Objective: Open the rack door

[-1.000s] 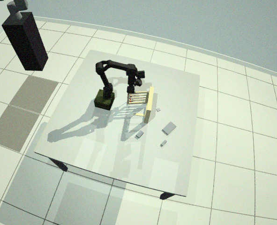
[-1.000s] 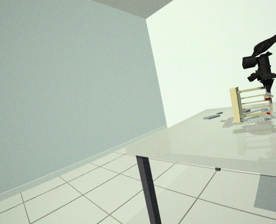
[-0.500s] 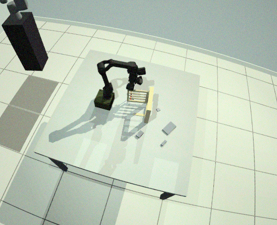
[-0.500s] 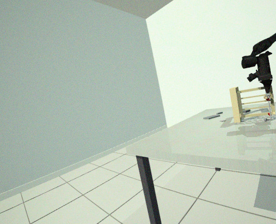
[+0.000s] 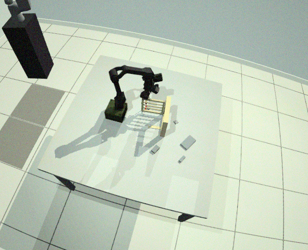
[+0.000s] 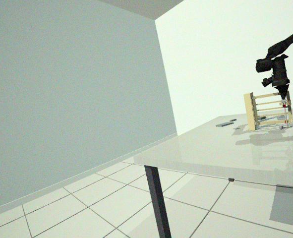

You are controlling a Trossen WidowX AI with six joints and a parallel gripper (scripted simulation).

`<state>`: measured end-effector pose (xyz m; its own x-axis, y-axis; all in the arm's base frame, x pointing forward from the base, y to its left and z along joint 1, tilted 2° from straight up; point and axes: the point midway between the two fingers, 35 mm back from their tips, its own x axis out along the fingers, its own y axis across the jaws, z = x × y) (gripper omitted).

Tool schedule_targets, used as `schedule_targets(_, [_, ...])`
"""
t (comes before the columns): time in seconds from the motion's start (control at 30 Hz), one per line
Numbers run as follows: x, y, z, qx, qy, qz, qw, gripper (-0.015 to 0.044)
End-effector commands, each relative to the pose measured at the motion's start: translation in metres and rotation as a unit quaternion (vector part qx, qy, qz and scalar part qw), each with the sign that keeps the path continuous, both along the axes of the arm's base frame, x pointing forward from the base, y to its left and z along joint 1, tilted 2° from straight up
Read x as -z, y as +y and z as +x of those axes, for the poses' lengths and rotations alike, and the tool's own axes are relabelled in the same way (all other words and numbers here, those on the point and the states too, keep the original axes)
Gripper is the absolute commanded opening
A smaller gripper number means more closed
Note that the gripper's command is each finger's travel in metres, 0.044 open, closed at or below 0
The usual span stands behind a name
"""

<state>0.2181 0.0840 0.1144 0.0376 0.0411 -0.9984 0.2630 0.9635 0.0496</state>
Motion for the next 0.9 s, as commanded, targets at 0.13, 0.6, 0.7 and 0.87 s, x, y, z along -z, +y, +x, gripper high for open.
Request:
schedule_targets(0.13, [0.0, 0.0, 0.0, 0.005, 0.001, -0.001, 1.0, 0.012])
schedule_targets(0.6, [-0.007, 0.0, 0.0, 0.004, 0.0, -0.001, 1.0, 0.0287])
schedule_targets(0.7, [-0.011, 0.0, 0.001, 0.003, 0.0, -0.001, 1.0, 0.0287])
schedule_targets(0.87, [-0.017, 0.0, 0.001, 0.003, 0.0, -0.001, 1.0, 0.0287])
